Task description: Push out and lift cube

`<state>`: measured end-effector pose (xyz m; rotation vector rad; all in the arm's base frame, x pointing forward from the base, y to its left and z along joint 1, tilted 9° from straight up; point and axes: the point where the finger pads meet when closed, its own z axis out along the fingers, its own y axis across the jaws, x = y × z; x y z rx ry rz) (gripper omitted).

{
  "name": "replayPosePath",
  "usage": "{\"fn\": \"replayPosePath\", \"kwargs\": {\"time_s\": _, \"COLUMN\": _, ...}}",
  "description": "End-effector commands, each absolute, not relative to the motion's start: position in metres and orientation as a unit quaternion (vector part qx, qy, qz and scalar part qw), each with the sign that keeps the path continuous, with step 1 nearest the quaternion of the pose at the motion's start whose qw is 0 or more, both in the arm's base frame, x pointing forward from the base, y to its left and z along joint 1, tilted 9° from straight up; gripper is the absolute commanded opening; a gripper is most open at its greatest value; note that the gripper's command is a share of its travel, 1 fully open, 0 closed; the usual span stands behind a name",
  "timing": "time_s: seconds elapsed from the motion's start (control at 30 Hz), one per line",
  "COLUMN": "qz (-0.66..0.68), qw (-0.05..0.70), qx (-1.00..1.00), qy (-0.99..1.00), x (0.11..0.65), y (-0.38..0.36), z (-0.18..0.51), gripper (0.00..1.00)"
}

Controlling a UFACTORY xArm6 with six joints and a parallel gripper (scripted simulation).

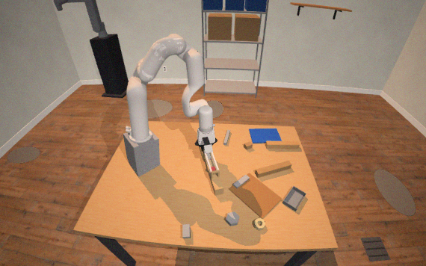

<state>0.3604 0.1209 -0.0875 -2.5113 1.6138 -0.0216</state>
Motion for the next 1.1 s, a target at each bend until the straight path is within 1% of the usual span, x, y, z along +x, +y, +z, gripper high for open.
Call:
{"fn": "replayPosePath", "kwargs": {"time_s": 0.0, "qz": -0.008, "qw": 0.079, "qx": -0.839, "qy": 0.539, "x": 0.3613, "y": 0.1211, "z": -0.0868, "gripper": 0.38}}
{"fn": "replayPosePath", "kwargs": {"time_s": 1.07, "qz": -0.008, "qw": 0.079, "qx": -0.839, "qy": 0.539, "x": 0.3609, "y": 0.1207, "z": -0.0831, "gripper": 0.38}}
